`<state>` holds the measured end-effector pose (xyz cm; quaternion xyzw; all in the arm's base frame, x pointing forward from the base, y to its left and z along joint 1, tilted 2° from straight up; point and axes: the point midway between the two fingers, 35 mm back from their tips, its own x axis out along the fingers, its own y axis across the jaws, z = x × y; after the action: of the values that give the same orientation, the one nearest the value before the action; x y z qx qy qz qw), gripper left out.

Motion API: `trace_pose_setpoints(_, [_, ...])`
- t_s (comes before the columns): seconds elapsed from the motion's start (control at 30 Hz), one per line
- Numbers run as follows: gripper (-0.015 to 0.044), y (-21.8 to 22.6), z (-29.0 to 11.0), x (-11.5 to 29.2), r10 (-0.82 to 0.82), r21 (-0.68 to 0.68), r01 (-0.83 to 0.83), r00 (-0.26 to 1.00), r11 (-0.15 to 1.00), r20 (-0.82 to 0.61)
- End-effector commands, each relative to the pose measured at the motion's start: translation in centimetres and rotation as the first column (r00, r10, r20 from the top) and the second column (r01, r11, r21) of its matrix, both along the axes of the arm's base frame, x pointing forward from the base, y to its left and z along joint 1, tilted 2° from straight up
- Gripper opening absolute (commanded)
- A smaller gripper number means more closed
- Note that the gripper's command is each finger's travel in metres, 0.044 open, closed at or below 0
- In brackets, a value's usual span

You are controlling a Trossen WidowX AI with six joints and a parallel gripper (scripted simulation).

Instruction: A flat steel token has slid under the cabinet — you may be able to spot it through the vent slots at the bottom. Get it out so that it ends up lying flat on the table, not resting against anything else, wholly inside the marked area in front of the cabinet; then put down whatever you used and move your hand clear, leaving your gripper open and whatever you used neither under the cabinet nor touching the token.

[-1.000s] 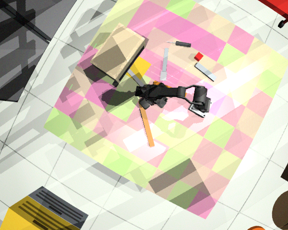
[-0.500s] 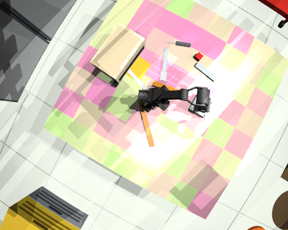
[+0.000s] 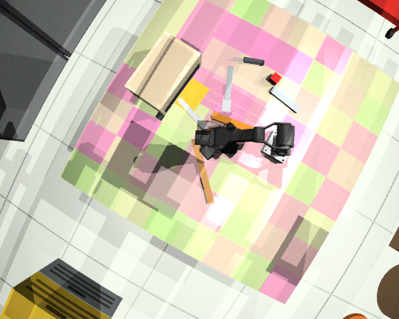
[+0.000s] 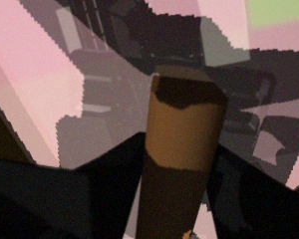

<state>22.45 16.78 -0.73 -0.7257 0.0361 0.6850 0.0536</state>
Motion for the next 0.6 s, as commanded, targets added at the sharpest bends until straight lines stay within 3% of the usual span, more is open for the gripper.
trace_pose_setpoints(0.0, [0.0000,0.13,-0.15,-0.95,0.001,-0.001,-0.001,1.000,1.000,-0.003])
trace_pose_setpoints(0.57, [0.0000,0.18,0.03,-0.98,-0.064,0.004,0.064,0.998,0.998,-0.003])
